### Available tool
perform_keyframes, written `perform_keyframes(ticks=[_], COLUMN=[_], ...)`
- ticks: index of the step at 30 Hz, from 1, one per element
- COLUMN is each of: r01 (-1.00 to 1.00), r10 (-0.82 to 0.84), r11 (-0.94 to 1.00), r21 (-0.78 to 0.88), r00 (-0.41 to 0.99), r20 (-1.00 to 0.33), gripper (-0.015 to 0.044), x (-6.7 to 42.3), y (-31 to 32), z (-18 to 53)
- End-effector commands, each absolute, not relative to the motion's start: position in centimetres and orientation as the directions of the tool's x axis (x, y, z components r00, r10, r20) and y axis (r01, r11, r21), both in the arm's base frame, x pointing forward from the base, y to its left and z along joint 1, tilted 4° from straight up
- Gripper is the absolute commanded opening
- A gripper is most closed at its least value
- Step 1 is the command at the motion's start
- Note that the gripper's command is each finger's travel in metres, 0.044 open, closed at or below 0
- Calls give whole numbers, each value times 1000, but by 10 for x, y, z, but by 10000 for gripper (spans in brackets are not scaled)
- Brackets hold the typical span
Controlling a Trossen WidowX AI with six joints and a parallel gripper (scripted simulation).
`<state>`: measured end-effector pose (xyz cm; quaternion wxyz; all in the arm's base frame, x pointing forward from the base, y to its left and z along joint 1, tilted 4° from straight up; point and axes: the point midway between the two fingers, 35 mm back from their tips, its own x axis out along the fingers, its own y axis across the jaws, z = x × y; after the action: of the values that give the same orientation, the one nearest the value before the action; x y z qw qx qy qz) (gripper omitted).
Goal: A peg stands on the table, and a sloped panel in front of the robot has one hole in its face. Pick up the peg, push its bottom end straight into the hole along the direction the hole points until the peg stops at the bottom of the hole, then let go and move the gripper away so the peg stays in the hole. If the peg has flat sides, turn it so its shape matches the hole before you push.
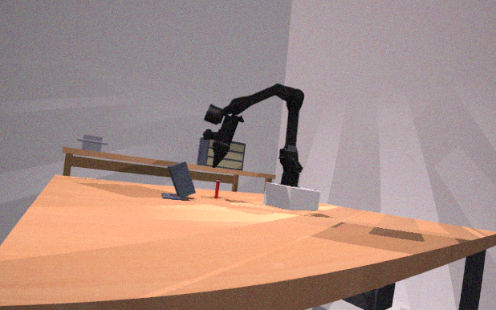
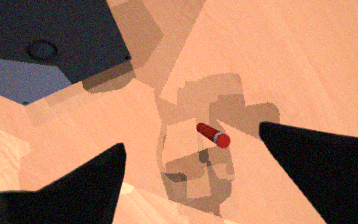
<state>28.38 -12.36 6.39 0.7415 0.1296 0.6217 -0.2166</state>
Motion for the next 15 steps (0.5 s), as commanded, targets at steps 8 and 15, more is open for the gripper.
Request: perform_keyframes(ticks=[8, 15], r01=[535, 561], r10=[-35, 23], r11=[845, 828], r21=[-24, 3], r00=[11, -29], r20=[-999, -999], gripper=[440, 440], x=[262, 252], y=[-147, -154], z=[46, 39])
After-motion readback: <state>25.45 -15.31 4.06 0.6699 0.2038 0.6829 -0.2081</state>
